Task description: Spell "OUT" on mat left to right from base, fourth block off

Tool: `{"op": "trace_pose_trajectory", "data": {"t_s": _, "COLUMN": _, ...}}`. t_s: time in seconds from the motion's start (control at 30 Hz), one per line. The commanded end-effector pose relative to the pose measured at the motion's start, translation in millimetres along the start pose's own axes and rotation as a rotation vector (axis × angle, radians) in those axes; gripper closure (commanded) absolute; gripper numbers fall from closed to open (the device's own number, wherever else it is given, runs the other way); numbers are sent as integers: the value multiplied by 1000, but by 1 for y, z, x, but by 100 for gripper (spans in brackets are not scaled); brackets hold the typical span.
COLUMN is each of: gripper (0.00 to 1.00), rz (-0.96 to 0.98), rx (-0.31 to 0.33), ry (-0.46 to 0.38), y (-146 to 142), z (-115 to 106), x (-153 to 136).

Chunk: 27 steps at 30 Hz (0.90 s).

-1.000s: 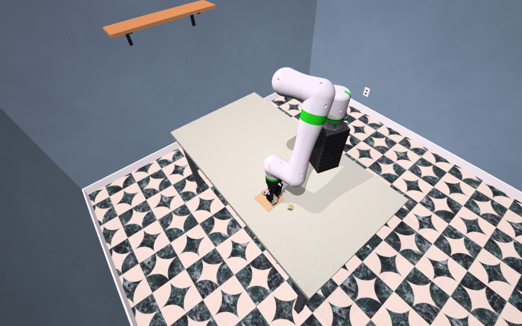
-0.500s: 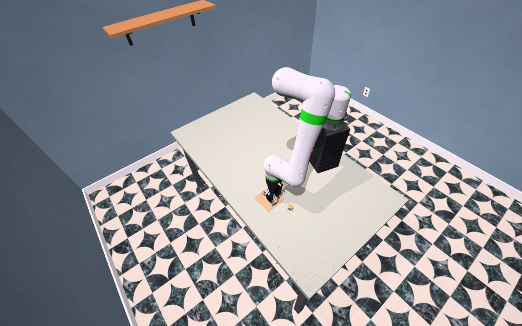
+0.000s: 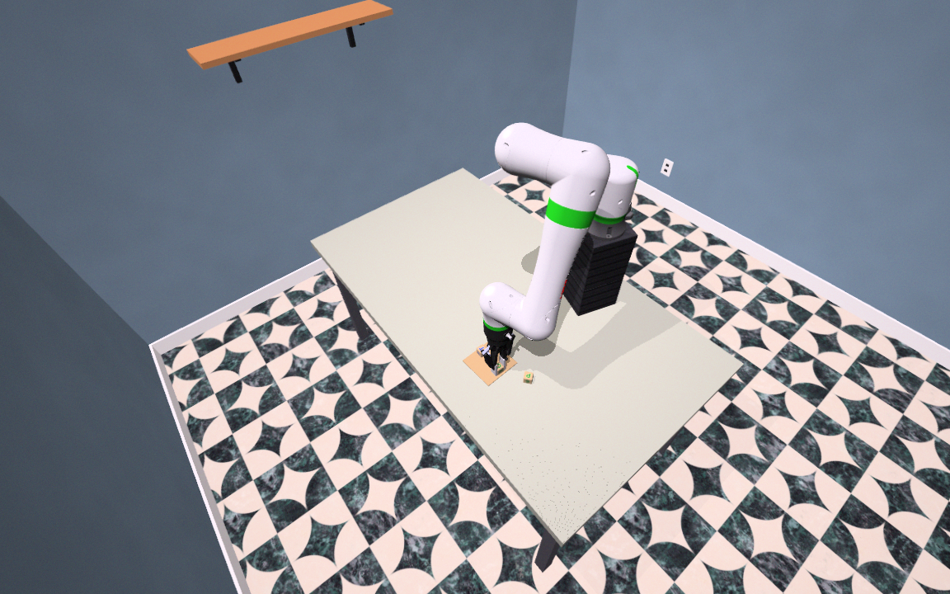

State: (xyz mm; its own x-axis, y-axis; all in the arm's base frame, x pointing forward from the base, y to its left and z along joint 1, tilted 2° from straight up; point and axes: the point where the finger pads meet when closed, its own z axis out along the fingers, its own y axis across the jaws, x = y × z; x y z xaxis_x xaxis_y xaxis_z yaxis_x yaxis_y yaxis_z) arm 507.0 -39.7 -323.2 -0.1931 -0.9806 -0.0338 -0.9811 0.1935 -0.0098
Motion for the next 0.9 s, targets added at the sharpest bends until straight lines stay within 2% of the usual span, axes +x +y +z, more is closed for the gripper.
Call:
{"op": "trace_pose_trajectory", "data": {"t_s": 0.0, "gripper": 84, "rz": 0, "rx": 0, "ry": 0, "y": 0, "z": 0, "x": 0}}
{"op": "trace_pose_trajectory", "data": {"t_s": 0.43, "gripper": 72, "rz": 0, "rx": 0, "ry": 0, "y": 0, "z": 0, "x": 0}}
{"op": "trace_pose_trajectory", "data": {"t_s": 0.87, "gripper": 72, "rz": 0, "rx": 0, "ry": 0, "y": 0, "z": -1, "x": 0}}
